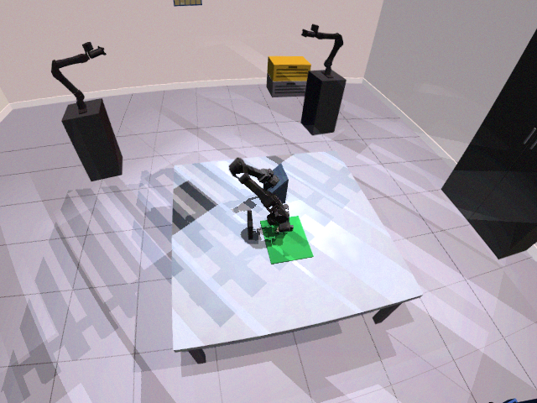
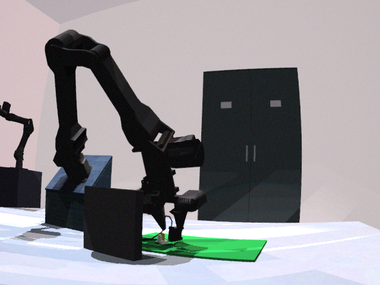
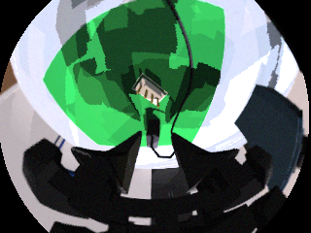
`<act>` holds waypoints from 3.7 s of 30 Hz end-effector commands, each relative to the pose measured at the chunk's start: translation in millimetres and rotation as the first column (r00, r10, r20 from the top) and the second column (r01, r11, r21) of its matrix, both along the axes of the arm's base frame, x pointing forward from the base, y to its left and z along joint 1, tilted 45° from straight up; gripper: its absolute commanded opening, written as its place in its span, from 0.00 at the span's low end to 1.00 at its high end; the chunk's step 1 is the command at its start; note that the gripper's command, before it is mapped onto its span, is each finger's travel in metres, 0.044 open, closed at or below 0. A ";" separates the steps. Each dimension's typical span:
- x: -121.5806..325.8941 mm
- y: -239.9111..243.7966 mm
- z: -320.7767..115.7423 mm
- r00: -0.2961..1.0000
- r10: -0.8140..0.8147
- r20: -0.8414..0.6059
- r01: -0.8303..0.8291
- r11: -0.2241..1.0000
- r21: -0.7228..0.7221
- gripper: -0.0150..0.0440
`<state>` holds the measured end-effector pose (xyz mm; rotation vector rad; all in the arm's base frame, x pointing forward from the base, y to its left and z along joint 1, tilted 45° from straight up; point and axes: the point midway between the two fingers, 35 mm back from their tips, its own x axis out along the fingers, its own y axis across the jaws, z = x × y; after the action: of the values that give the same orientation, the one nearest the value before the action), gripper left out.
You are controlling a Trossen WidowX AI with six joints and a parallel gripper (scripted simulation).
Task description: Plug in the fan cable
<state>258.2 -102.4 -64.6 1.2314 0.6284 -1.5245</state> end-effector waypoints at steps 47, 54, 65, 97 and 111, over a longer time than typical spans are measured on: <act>10.8 63.0 60.6 1.000 0.002 -0.003 -0.002 1.000 0.009 0.25; 11.1 70.4 69.5 1.000 0.022 -0.013 -0.022 1.000 0.004 0.25; 31.3 63.9 77.4 0.925 0.332 -0.183 -0.342 0.939 -0.026 0.25; 87.0 43.3 96.7 0.096 0.802 -0.589 -0.907 0.314 0.279 0.25; 109.1 33.8 103.4 -0.374 0.723 -0.581 -0.846 -0.010 0.533 0.25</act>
<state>363.0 -66.3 38.8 -0.3952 1.5152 -0.5758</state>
